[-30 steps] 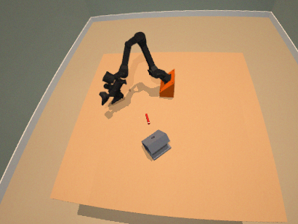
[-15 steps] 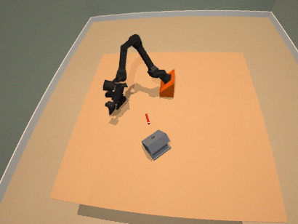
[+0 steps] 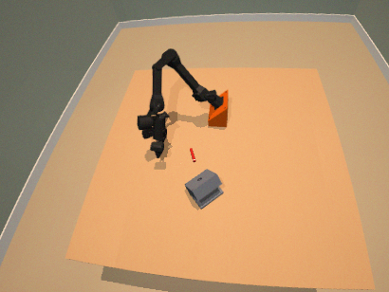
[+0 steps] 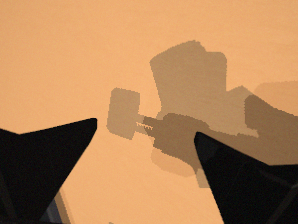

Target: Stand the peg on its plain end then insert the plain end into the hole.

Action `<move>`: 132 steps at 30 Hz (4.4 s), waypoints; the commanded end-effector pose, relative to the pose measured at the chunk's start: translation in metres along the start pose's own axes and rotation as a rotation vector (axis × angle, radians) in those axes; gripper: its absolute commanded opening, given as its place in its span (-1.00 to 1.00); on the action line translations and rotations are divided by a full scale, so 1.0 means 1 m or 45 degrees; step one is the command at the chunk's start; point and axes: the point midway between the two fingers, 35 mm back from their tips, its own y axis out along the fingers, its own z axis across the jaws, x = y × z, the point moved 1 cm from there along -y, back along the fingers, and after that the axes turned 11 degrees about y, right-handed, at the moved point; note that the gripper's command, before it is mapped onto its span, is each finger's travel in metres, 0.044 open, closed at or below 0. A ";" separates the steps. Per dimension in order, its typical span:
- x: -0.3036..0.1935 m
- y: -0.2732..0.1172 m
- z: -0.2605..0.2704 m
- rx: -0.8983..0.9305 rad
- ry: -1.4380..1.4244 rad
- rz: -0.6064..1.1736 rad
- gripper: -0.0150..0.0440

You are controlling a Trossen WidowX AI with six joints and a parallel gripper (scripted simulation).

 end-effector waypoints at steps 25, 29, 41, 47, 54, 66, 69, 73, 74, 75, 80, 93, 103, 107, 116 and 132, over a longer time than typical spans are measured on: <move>-0.097 -0.011 0.029 -0.155 -1.002 0.365 1.00; -0.109 -0.015 0.031 -0.171 -1.165 0.410 1.00; -0.141 -0.030 0.036 -0.210 -1.644 0.522 1.00; -0.154 -0.039 0.037 -0.228 -1.885 0.568 1.00; -0.168 -0.050 0.040 -0.253 -2.185 0.614 1.00; -0.171 -0.051 0.040 -0.258 -2.249 0.622 1.00; -0.172 -0.047 0.038 -0.258 -2.249 0.623 1.00; -0.173 -0.041 0.036 -0.257 -2.248 0.623 1.00; -0.173 -0.039 0.036 -0.257 -2.248 0.623 1.00; -0.173 -0.038 0.035 -0.256 -2.248 0.623 1.00; -0.174 -0.030 0.032 -0.256 -2.248 0.624 1.00; -0.177 -0.011 0.023 -0.256 -2.248 0.623 1.00; -0.178 0.002 0.016 -0.258 -2.249 0.621 1.00; -0.178 0.008 0.012 -0.260 -2.249 0.620 1.00; -0.179 0.015 0.008 -0.262 -2.250 0.619 0.82; -0.179 0.015 0.008 -0.262 -2.250 0.619 -0.12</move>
